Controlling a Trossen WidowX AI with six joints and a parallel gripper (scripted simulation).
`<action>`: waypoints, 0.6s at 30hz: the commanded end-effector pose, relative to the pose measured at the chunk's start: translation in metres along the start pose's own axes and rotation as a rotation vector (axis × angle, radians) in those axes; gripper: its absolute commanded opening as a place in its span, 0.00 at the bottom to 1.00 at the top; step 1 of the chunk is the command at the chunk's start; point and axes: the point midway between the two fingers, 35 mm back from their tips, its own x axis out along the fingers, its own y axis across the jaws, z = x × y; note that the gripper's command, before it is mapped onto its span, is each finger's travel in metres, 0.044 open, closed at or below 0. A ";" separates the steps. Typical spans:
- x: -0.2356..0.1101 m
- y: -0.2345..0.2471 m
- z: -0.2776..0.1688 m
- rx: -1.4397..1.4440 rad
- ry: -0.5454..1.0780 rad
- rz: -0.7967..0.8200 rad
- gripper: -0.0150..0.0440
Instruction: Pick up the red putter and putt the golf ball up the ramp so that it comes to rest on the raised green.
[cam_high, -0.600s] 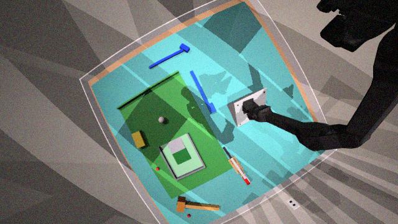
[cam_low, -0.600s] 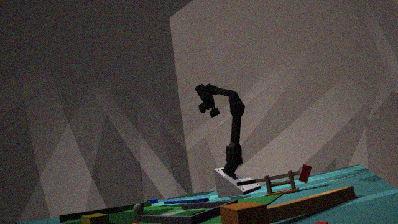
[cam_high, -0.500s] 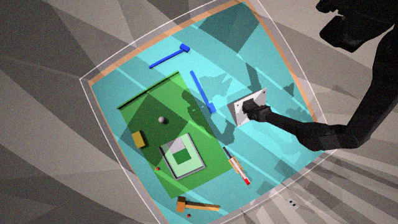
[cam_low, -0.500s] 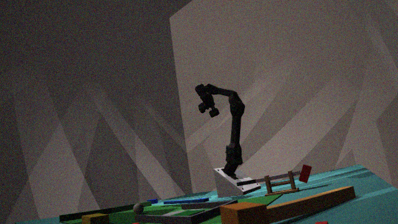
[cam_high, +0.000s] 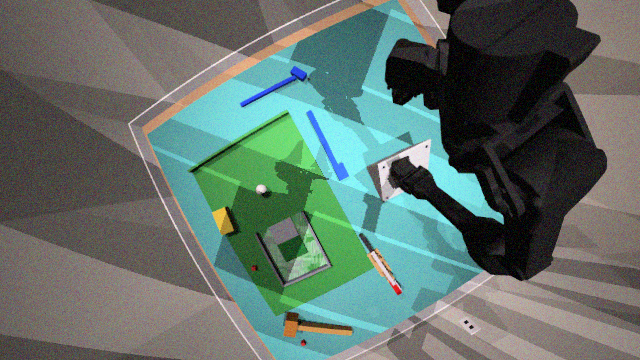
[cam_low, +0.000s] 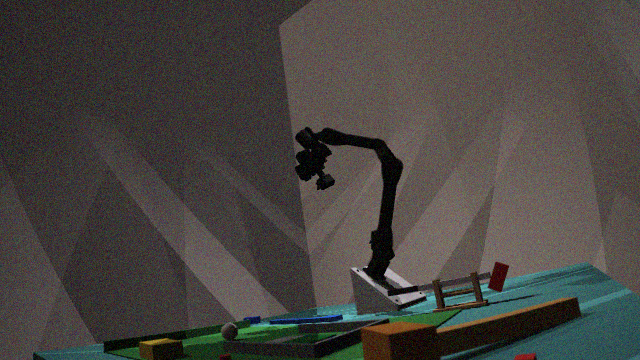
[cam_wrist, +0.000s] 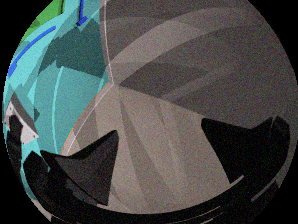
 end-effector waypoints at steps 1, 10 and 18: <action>-0.037 0.019 0.063 -0.155 -0.199 -0.039 1.00; -0.115 0.090 0.168 -0.437 -0.596 -0.061 1.00; -0.186 0.188 0.224 -0.732 -0.930 -0.018 1.00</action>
